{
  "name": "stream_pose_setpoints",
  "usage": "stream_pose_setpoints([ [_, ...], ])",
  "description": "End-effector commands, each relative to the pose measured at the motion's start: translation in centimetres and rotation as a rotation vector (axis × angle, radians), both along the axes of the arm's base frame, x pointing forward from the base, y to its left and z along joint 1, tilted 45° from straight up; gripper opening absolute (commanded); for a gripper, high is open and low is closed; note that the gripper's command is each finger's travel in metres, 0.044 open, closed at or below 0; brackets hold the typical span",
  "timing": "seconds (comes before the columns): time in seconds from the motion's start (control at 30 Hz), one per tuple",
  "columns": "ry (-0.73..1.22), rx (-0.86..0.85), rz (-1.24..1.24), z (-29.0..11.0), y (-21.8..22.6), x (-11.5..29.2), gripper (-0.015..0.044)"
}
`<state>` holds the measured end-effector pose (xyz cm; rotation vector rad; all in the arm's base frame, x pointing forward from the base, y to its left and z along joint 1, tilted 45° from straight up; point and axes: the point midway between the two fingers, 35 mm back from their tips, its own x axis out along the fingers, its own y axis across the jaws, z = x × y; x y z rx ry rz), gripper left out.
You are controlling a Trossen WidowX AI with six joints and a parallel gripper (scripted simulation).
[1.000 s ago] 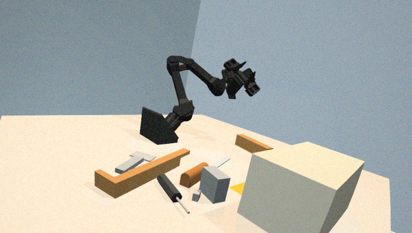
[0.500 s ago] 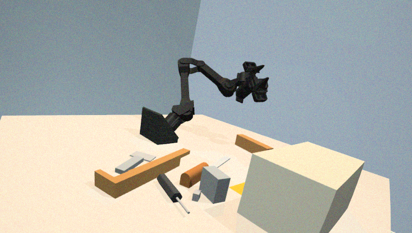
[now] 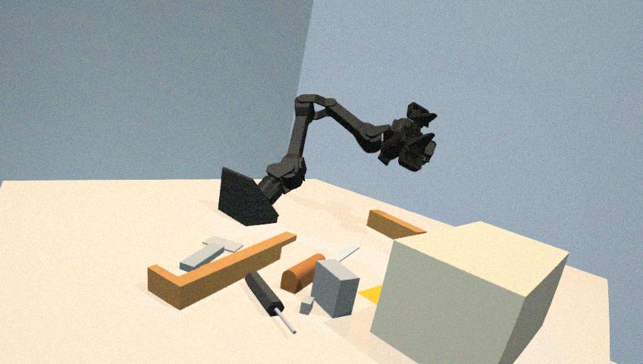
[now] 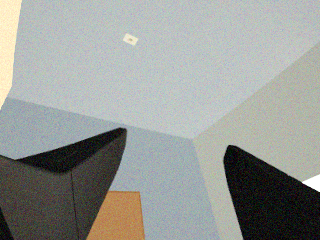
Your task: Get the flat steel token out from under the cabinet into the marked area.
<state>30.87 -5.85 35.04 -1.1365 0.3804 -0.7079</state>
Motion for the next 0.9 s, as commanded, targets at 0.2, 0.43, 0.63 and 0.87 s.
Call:
stream_pose_setpoints([
  [0.2, 0.272, -0.132, 0.049, -2.7, -0.9, 3.9, 0.027],
  [0.43, 0.493, -0.21, 0.102, -5.6, -2.0, 6.5, 0.027],
  [0.63, 0.686, -0.256, 0.154, -8.6, -3.3, 8.2, 0.027],
  [0.87, 0.907, -0.282, 0.233, -12.6, -5.2, 9.6, 0.027],
])
